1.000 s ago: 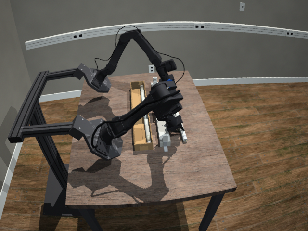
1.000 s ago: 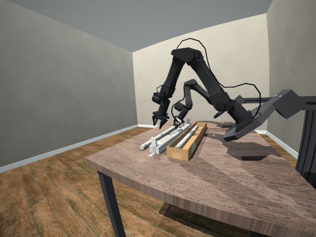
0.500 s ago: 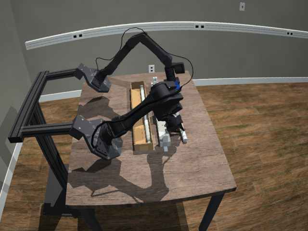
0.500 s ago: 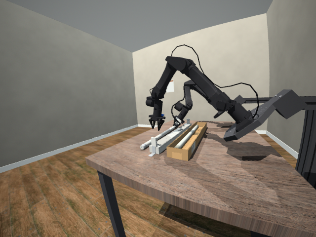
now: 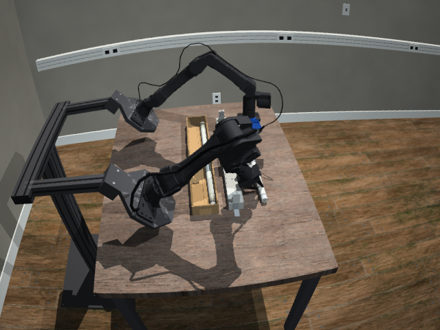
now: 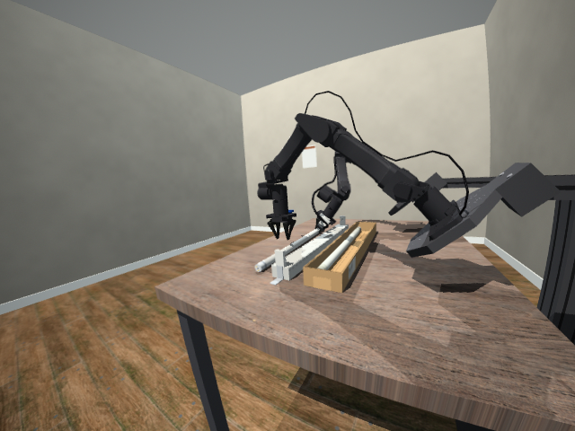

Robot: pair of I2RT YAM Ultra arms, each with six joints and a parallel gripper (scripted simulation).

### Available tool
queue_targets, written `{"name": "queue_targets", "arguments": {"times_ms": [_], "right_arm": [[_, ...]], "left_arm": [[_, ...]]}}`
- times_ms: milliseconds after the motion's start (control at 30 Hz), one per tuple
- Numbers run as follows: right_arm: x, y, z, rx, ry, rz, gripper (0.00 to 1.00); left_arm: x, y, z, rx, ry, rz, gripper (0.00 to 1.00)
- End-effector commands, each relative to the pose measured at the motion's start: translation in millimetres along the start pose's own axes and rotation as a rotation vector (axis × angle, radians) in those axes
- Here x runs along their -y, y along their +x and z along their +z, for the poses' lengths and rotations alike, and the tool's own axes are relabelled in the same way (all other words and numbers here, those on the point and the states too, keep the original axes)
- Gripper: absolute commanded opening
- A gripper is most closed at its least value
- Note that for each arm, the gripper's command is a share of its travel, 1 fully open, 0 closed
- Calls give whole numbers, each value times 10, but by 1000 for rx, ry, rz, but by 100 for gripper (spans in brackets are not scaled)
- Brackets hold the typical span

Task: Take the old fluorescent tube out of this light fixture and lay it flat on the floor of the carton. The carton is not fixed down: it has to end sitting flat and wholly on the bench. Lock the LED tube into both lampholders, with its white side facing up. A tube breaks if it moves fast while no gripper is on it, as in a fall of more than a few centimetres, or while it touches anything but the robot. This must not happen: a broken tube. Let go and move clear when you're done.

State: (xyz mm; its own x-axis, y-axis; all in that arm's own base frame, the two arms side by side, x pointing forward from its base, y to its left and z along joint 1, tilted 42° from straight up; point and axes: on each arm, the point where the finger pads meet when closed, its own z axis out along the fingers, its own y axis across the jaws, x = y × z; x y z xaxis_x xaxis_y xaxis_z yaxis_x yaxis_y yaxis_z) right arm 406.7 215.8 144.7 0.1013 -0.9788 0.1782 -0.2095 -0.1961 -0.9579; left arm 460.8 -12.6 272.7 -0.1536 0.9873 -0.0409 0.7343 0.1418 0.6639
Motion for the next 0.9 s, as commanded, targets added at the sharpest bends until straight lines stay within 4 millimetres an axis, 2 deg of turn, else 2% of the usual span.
{"name": "queue_targets", "arguments": {"times_ms": [0, 133, 167, 200, 267, 400, 467, 533, 733, 833, 867], "right_arm": [[169, -64, -43, 22, 44, 32, 11], [169, -64, -43, 22, 44, 32, 11], [169, -64, -43, 22, 44, 32, 11], [169, -64, -43, 22, 44, 32, 11], [169, -64, -43, 22, 44, 32, 11], [169, -64, -43, 22, 44, 32, 11], [169, -64, -43, 22, 44, 32, 11], [169, -64, -43, 22, 44, 32, 11], [169, -64, -43, 22, 44, 32, 11], [169, -64, -43, 22, 44, 32, 11], [169, -64, -43, 22, 44, 32, 11]], "left_arm": [[89, 20, -52, 16, 106, -20, 49], [224, 45, -103, 26, 246, -37, 49], [100, -36, -126, 37, 173, -10, 49], [30, 37, -38, 23, 153, -16, 49], [94, 80, 5, 14, 200, -43, 49], [151, 72, -37, 21, 244, -47, 49], [31, -36, -217, 44, 177, -7, 49], [-103, -12, -226, 41, 119, -14, 49], [-144, 92, -238, 28, 107, -34, 49], [-139, 25, -263, 38, 106, -23, 49], [-68, 90, -73, 26, 123, -33, 49]]}}
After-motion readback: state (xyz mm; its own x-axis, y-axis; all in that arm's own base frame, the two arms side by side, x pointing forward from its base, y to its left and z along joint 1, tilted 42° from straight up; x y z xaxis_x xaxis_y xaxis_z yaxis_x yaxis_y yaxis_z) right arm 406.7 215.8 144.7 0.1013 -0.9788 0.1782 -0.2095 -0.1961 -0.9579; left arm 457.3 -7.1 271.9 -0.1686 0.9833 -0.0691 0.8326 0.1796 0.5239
